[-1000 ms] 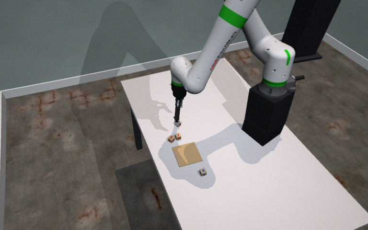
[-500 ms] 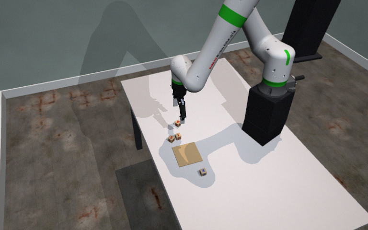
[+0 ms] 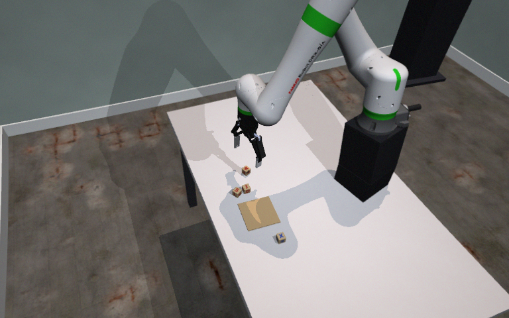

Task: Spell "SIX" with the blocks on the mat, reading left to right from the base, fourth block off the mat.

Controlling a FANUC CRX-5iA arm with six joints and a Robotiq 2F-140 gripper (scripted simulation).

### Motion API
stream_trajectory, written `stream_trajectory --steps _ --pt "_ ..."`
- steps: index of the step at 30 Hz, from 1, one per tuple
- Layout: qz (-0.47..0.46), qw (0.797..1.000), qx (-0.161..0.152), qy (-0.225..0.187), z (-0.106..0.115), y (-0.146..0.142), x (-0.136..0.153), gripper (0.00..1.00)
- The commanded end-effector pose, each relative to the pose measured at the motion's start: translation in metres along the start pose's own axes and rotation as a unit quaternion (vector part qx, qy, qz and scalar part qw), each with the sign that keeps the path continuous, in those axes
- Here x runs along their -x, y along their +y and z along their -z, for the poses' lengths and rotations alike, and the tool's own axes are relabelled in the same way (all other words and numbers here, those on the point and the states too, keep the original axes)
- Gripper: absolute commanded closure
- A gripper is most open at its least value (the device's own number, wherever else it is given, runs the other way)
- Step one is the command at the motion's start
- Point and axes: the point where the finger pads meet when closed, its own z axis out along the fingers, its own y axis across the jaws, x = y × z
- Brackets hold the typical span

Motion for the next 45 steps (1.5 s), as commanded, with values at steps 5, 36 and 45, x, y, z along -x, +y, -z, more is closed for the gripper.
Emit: stream_trajectory --steps 5,36,45 --pt "0.068 0.998 -0.01 0.002 0.0001 0.0028 0.0026 0.0" --pt "0.078 0.997 -0.01 0.002 0.0001 0.0032 0.003 0.6" --pt "0.078 0.997 -0.01 0.002 0.0001 0.0032 0.003 0.6"
